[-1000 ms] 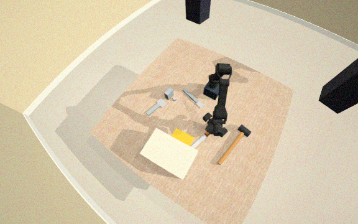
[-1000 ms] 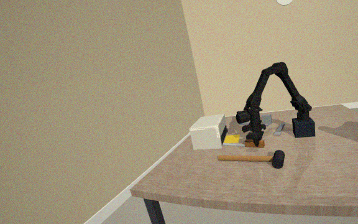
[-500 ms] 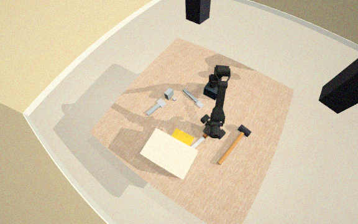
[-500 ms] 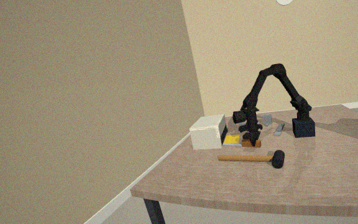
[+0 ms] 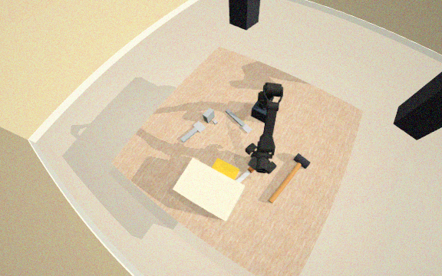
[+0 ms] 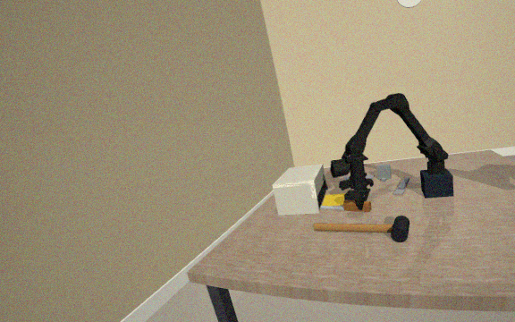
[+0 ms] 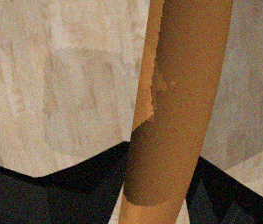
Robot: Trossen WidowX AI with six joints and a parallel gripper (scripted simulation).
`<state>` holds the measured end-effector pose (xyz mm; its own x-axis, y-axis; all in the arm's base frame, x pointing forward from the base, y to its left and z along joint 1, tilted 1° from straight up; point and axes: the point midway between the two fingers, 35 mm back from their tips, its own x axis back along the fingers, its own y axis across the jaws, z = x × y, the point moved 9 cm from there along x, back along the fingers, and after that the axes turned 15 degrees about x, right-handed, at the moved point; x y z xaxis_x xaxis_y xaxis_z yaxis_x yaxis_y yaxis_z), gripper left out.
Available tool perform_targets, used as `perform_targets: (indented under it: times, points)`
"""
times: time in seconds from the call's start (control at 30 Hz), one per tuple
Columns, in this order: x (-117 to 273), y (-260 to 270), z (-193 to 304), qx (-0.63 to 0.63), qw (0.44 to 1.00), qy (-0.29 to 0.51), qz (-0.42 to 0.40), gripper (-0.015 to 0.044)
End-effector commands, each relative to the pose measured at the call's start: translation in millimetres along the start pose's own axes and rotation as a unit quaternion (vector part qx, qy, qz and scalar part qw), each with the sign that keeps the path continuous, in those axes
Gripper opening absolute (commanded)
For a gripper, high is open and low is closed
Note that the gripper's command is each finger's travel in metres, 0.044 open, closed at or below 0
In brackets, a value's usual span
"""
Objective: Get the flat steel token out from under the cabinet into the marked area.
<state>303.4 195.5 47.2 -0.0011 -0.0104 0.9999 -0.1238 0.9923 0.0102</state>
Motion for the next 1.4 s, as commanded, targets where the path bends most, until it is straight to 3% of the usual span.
perform_targets:
  times: [0.0,1.37]
  points:
    - [0,-2,-7,0.0,1.0,-0.001,-0.001,0.0]
    - [1,-14,-51,0.0,1.0,-0.003,-0.001,0.0]
